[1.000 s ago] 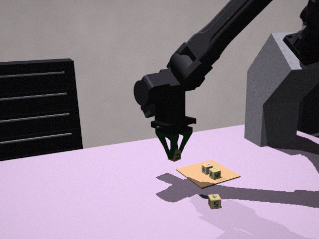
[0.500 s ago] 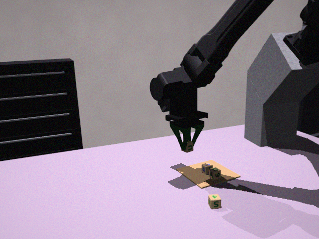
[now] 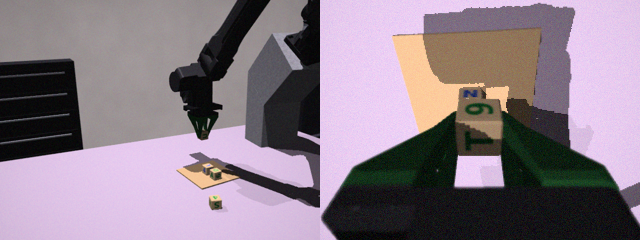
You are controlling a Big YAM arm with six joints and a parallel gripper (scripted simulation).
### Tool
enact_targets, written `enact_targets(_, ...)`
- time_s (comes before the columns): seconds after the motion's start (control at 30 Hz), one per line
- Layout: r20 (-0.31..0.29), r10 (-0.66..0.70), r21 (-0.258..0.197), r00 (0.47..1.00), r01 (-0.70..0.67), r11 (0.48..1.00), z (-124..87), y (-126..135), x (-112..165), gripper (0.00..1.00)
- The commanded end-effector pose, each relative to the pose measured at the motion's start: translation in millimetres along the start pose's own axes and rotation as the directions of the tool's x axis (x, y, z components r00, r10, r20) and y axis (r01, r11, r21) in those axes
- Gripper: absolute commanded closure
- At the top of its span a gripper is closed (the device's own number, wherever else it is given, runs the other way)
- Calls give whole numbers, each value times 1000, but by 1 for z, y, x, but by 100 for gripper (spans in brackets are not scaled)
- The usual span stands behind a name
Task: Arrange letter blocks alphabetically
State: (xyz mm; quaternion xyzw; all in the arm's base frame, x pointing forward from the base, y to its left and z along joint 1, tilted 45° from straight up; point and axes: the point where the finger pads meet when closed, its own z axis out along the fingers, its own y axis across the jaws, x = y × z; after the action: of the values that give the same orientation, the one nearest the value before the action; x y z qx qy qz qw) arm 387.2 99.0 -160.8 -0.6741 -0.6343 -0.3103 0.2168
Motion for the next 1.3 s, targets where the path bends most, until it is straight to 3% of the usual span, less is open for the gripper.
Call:
enact_targets(0.0, -2, -36, -31, 999, 36, 999, -2, 17, 10, 79)
enact_targets(0.2, 1, -6, -1, 1000, 6, 1000, 5, 0, 2, 79)
enact_targets(0.37, 1, -12, -8, 1000, 13, 1000, 15, 6, 2, 79)
enact_targets(0.63, 2, -12, -8, 1000, 12, 1000, 38, 5, 2, 79)
enact_targets(1.0, 2, -10, -7, 1000, 10, 1000, 88, 4, 2, 79)
enact_targets(1.27, 2, -7, -3, 1000, 7, 1000, 100, 1, 1, 79)
